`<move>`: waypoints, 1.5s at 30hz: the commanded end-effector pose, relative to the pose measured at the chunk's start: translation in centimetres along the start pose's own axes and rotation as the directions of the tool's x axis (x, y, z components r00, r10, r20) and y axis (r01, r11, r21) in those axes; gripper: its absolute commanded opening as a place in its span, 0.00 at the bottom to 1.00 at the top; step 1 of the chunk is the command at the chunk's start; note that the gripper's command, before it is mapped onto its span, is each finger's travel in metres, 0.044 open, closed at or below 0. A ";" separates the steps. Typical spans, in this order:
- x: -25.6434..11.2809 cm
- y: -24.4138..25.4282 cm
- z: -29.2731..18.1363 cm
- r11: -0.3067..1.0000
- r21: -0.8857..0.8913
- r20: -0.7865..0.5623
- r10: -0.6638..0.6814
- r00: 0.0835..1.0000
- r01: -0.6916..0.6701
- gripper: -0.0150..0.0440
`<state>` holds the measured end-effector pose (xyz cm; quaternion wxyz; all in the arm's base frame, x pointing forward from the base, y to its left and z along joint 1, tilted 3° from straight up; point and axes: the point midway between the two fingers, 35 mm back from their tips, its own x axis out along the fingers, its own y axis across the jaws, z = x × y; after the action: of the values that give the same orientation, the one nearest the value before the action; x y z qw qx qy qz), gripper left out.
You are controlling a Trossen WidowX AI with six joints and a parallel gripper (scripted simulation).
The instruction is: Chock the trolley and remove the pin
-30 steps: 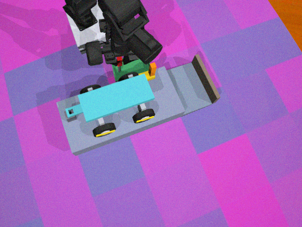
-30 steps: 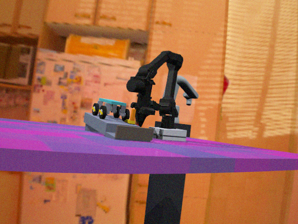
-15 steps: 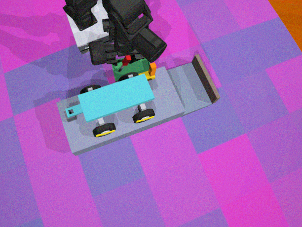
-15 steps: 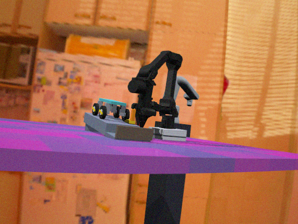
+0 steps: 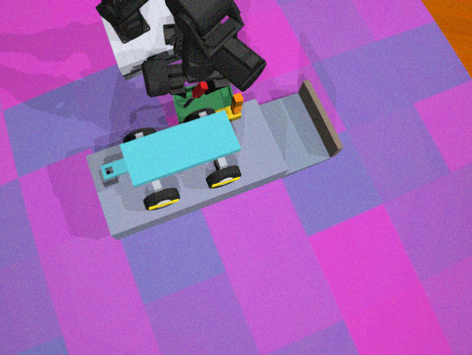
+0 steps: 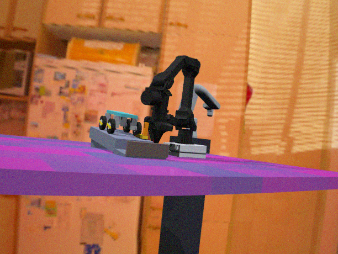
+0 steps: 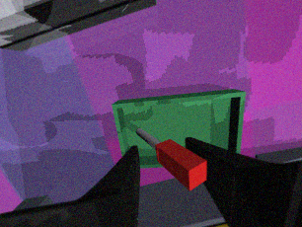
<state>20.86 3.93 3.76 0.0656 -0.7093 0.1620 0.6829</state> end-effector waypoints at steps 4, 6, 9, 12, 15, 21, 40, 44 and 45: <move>0.1 -0.4 -0.1 1.000 0.004 -0.004 0.000 1.000 0.000 0.58; 0.2 -0.5 -0.1 1.000 0.004 -0.004 0.000 1.000 0.000 0.58; 0.2 -0.7 -0.1 1.000 0.004 -0.004 0.000 1.000 0.000 0.58; 0.3 -0.9 -0.1 1.000 0.004 -0.004 0.000 1.000 0.000 0.58; 0.4 -1.0 -0.1 1.000 0.004 -0.004 -0.001 1.000 0.001 0.58; 0.5 -1.3 -0.1 1.000 0.004 -0.004 -0.001 1.000 0.001 0.58; 1.1 -2.2 -0.1 1.000 0.004 -0.004 -0.001 1.000 0.001 0.58; 1.2 -2.4 -0.2 1.000 0.004 -0.004 -0.002 1.000 0.002 0.58; 1.2 -2.5 -0.2 1.000 0.004 -0.004 -0.002 1.000 0.002 0.58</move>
<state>21.68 5.85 2.36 0.0651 -0.7098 0.1624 0.6823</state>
